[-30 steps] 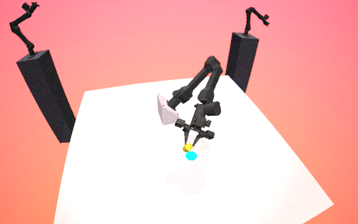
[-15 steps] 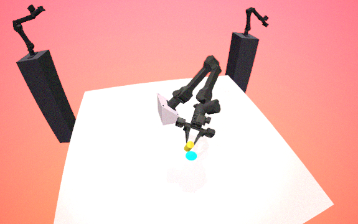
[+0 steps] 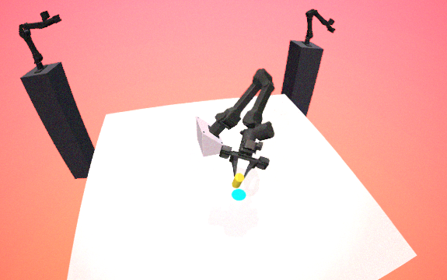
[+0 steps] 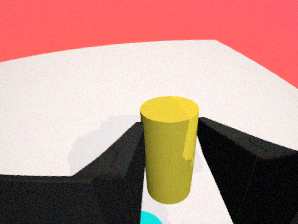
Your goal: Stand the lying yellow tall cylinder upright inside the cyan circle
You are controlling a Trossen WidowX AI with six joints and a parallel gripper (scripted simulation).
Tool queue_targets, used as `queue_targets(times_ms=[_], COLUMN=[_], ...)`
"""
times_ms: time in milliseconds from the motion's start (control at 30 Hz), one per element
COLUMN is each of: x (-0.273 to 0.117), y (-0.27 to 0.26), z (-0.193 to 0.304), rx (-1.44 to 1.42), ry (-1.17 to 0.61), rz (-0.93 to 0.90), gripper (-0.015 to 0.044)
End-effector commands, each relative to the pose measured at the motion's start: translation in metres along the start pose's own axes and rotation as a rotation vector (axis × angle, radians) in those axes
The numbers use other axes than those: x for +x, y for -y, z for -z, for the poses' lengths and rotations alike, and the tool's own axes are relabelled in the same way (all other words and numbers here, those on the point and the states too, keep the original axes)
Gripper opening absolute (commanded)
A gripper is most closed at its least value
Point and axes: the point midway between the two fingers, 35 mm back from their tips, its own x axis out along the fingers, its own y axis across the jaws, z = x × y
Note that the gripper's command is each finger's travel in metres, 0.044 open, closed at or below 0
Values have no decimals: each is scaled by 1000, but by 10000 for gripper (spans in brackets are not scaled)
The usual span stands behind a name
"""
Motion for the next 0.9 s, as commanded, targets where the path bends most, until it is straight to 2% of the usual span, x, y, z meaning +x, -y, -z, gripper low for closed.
queue_targets(times_ms=[0, 867], x=[-4, -28], y=[1, 1], z=[0, -4], rx=[19, 131], ry=[31, 191], rz=[-7, -82], gripper=[105, 105])
